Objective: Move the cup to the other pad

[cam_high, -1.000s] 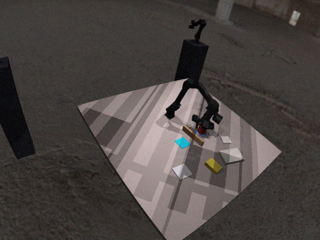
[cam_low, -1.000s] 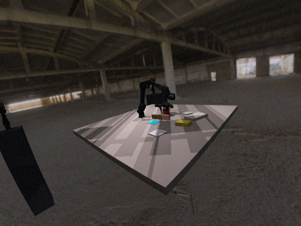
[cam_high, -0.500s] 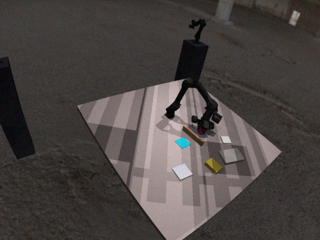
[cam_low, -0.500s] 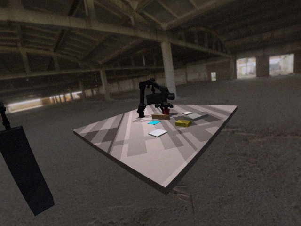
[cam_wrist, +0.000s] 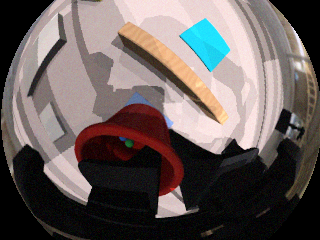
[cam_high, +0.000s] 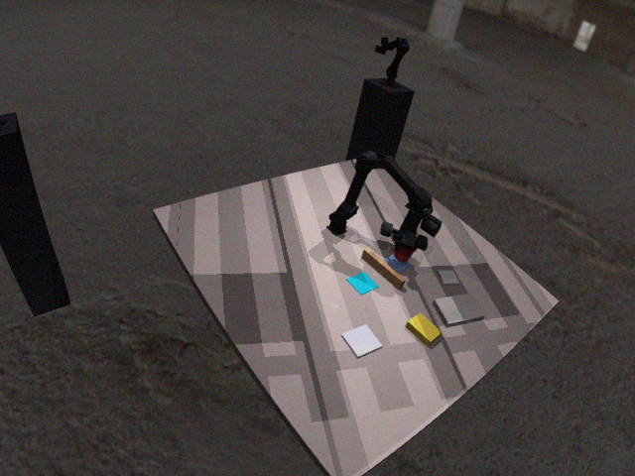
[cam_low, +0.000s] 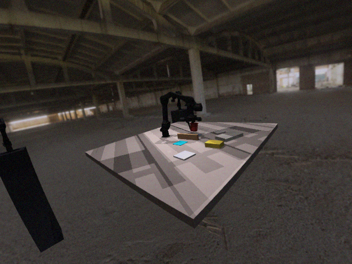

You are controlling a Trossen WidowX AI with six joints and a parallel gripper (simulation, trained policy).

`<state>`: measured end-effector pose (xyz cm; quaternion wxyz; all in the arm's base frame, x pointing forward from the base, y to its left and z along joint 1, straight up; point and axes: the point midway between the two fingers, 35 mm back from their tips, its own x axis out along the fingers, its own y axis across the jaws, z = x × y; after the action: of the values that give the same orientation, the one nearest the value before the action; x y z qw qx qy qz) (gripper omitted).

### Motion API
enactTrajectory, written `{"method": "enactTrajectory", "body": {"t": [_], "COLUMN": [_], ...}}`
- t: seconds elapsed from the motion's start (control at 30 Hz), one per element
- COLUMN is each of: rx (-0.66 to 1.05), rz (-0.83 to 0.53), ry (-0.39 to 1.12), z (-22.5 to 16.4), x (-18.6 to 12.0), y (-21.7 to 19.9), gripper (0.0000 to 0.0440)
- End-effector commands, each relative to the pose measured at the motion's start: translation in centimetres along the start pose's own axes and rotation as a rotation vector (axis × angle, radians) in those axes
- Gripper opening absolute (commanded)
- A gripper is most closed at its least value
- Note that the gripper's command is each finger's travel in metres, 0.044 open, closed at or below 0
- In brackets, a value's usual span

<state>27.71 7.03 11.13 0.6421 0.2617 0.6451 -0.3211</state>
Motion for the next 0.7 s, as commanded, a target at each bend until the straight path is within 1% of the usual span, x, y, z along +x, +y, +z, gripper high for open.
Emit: {"method": "enactTrajectory", "body": {"t": [0.0,0.33,0.67], "rx": [0.035,0.124,0.209], "rz": [0.027,0.090,0.144], "ry": [-0.002,-0.035,-0.085], "z": [0.5,2.9,6.3], "x": [-1.3,-4.1,-5.4], "y": [-0.1,-0.7,-1.8], "gripper": [0.0000,0.0000,0.0000]}}
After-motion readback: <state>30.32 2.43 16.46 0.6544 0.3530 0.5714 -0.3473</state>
